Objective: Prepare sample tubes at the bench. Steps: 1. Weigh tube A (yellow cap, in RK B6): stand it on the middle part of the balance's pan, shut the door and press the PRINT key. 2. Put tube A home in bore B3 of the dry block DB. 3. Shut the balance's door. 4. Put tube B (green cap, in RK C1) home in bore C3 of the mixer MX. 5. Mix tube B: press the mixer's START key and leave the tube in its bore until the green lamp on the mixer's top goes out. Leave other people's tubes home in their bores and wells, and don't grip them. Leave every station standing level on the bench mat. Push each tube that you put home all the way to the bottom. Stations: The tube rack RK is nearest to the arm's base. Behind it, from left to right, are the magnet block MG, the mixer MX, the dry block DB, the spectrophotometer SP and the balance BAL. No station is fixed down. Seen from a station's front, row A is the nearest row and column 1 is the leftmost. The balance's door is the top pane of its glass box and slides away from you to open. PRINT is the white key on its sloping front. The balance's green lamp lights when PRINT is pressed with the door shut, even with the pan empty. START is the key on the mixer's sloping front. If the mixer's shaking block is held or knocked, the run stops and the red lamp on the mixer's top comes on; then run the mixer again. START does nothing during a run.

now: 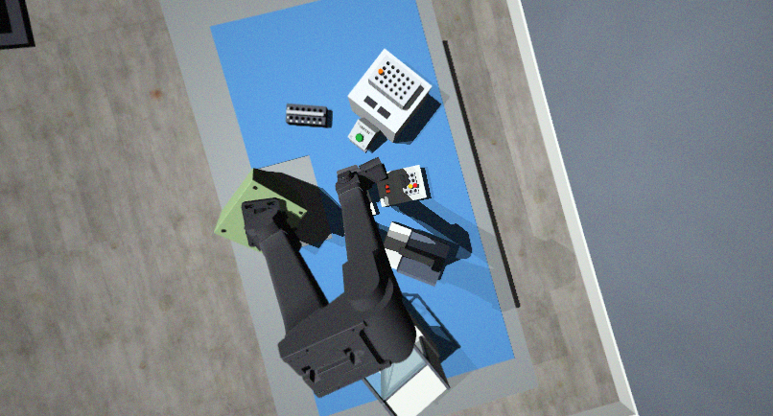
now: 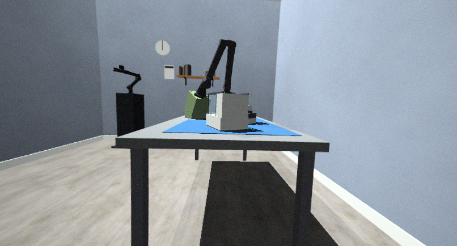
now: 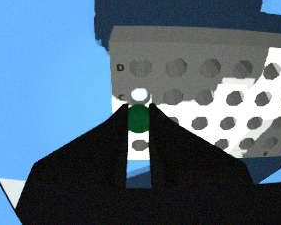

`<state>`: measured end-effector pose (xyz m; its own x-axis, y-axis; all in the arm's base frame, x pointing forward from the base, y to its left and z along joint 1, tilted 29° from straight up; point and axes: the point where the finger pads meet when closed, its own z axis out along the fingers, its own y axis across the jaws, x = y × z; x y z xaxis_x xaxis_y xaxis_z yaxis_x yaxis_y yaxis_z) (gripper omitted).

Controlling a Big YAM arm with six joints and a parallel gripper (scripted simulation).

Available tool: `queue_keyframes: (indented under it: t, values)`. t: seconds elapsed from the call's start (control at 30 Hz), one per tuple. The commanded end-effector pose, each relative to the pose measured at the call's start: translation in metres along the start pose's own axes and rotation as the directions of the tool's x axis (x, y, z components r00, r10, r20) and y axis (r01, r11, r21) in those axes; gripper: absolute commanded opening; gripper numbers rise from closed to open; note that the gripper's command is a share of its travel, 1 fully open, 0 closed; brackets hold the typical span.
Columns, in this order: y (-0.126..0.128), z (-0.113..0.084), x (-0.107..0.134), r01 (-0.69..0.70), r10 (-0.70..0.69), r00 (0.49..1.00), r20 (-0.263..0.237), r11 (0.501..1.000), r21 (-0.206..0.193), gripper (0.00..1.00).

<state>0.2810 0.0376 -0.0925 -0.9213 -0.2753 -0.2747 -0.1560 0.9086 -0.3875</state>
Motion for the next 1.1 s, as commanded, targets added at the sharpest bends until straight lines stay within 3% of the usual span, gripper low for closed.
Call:
queue_keyframes:
  t: [0.0, 1.07]
  values:
    - [-0.0029, 0.0002, -0.0121, -0.013, 0.013, 1.0, 0.027, 1.0, -0.002, 0.09]
    - [-0.0048, -0.0013, -0.0131, -0.015, 0.015, 0.999, 0.033, 1.0, -0.002, 0.09]
